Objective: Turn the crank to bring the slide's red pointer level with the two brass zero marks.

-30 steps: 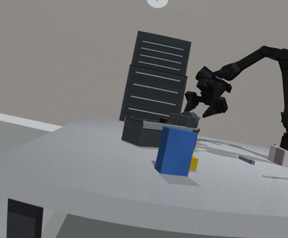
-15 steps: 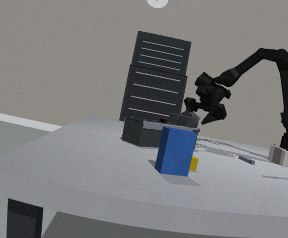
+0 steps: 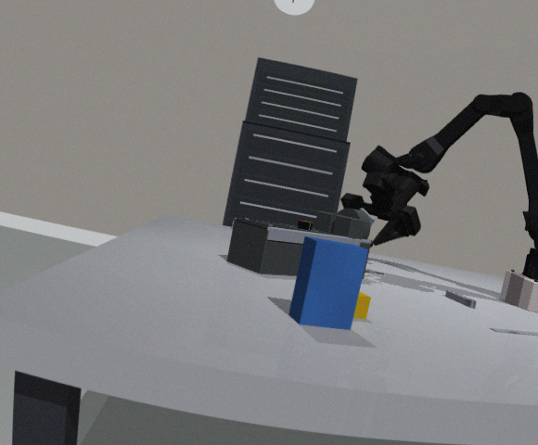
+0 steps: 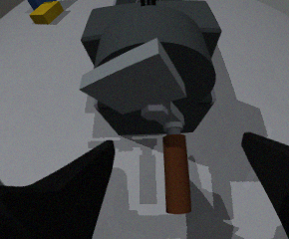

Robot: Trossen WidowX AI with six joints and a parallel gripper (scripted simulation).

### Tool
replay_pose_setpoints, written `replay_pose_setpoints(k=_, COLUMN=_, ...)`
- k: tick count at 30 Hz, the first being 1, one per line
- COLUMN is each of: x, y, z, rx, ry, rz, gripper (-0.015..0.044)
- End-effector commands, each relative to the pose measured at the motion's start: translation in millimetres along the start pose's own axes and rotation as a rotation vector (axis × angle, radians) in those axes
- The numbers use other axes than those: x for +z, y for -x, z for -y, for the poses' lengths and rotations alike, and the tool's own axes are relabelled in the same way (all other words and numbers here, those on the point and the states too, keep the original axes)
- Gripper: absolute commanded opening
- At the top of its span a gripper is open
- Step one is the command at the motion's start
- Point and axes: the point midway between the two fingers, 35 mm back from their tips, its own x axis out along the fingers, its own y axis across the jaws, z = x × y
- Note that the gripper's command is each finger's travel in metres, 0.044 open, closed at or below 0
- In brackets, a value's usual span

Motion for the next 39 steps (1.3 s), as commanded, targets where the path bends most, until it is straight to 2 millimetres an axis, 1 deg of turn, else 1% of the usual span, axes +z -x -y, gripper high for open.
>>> replay_pose_setpoints(k=1, x=-9, y=-8, z=-2, rx=0.006, ry=-0.011, rz=-0.006, gripper=0.044)
replay_pose_setpoints(k=11, x=-21, y=-18, z=-3, rx=0.006, ry=-0.011, rz=-0.006, gripper=0.044)
replay_pose_setpoints(k=15, x=-22, y=-20, z=-3, rx=0.006, ry=-0.011, rz=-0.006, gripper=0.044)
replay_pose_setpoints(k=32, x=-22, y=-20, z=-3, rx=0.006, ry=-0.011, rz=-0.006, gripper=0.0)
replay_pose_setpoints(k=39, x=-22, y=-20, z=-4, rx=0.006, ry=-0.011, rz=-0.006, gripper=0.0)
